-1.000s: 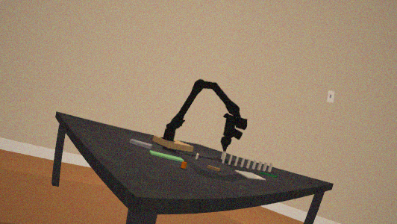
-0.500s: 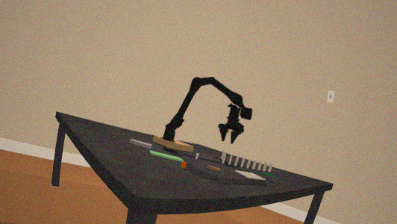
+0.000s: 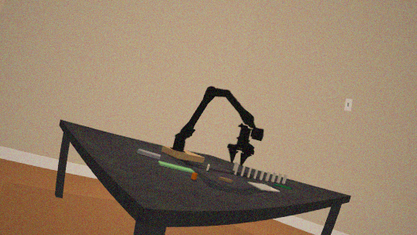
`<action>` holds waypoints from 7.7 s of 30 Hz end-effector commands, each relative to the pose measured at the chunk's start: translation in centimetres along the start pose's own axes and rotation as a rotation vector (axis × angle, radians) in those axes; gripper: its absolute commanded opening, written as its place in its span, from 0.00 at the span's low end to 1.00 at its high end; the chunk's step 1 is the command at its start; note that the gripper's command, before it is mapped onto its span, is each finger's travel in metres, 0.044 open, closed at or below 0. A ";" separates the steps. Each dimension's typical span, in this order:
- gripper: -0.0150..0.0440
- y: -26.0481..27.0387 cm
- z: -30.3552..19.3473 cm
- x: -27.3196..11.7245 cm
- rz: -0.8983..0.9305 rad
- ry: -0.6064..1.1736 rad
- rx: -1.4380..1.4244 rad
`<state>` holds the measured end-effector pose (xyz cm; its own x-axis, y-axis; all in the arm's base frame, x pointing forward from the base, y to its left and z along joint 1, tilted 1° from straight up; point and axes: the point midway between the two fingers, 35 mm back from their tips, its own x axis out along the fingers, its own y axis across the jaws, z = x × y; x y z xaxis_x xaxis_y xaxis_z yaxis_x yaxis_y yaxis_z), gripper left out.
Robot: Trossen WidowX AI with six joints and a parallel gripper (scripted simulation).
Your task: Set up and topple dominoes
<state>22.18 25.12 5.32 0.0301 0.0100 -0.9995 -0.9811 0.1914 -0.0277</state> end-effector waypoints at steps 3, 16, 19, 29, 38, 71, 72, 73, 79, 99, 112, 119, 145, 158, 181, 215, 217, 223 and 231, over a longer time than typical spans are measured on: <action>1.00 0.0 0.1 0.7 0.000 -0.011 -0.004; 0.78 0.0 0.0 1.8 0.000 -0.011 -0.004; 0.64 0.0 0.0 1.8 0.000 -0.011 -0.004; 0.44 0.0 0.0 1.8 0.000 -0.011 -0.004; 0.44 -0.4 0.7 -3.4 -0.002 -0.011 -0.002; 0.44 -11.9 -11.8 -10.2 -0.010 -0.003 0.520; 0.44 -12.0 -11.8 -9.7 -0.010 -0.004 0.520; 0.44 -12.1 -11.7 -9.2 -0.010 -0.004 0.520; 0.44 -12.3 -11.6 -6.4 -0.010 -0.004 0.520; 0.44 -11.7 -12.0 1.3 -0.010 -0.003 0.520; 0.61 -11.7 -12.0 1.3 -0.010 -0.003 0.520; 0.93 -11.7 -12.0 1.3 -0.010 -0.003 0.520; 1.00 -14.0 -17.2 -9.0 -0.015 -0.002 1.132; 1.00 -14.8 -26.5 -4.4 -0.020 -0.007 2.160; 1.00 -15.2 -26.4 2.3 -0.020 -0.007 2.160; 0.29 -15.2 -26.4 3.6 -0.020 -0.007 2.160; 0.29 -15.2 -26.4 3.6 -0.020 -0.007 2.160; 0.29 -15.3 -26.5 -1.4 -0.020 -0.007 2.160; 0.29 -15.4 -26.7 -10.4 -0.021 -0.008 2.160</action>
<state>32.05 -4.06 12.56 0.0381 -0.0086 -0.9992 0.7056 0.7083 0.0208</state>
